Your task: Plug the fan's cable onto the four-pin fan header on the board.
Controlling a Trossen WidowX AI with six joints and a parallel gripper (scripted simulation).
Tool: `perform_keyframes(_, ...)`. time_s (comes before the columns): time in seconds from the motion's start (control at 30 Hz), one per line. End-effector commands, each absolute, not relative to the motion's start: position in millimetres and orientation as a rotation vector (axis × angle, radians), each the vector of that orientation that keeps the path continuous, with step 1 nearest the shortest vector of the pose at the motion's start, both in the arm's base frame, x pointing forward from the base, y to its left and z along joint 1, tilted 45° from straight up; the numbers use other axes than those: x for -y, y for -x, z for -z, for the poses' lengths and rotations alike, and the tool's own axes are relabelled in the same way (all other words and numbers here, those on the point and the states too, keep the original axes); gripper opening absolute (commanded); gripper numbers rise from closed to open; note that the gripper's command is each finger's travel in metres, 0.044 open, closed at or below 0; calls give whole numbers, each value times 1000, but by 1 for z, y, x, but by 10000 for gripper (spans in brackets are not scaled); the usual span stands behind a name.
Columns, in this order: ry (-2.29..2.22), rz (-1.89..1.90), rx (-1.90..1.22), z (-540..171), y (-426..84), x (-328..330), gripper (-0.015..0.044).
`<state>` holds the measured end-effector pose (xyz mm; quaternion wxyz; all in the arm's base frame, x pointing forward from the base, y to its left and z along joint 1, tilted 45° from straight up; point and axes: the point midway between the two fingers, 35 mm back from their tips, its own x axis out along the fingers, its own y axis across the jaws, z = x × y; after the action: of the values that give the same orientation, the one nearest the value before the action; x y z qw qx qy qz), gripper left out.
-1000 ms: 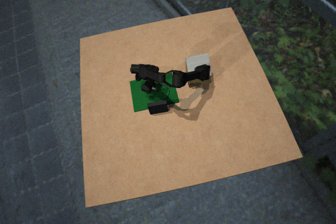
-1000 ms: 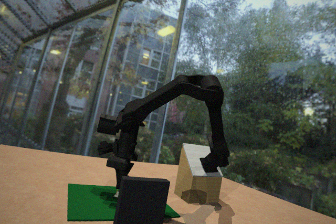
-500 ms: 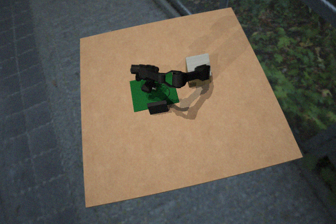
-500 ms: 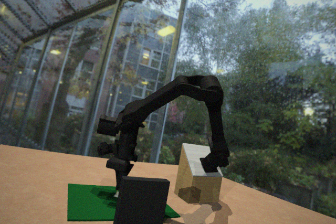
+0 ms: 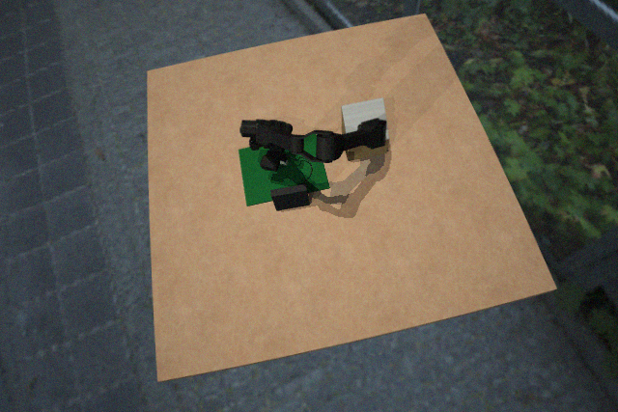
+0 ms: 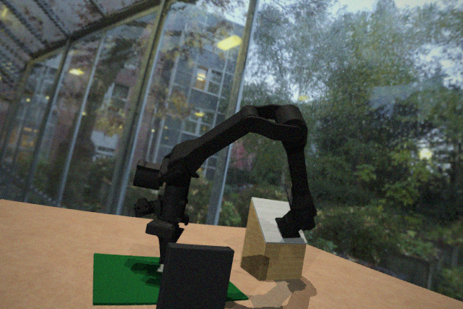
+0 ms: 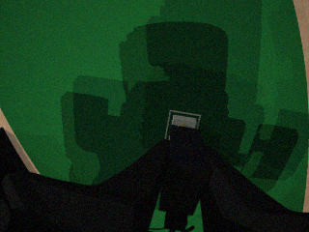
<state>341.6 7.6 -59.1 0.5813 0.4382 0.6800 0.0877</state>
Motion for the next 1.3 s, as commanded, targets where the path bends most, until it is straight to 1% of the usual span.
perform_keyframes(0.0,-1033,-205,-1587,61,-342,-10,0)
perform_keyframes(0.57,-1034,-205,-1587,69,-343,-18,0)
perform_keyframes(0.9,-1028,-204,-1587,67,-342,-15,260)
perform_keyframes(1.0,-1028,-204,-1587,65,-342,-13,260)
perform_keyframes(1.13,-1031,-203,-1587,31,-339,22,260)
perform_keyframes(1.27,-1032,-203,-1587,29,-339,24,260)
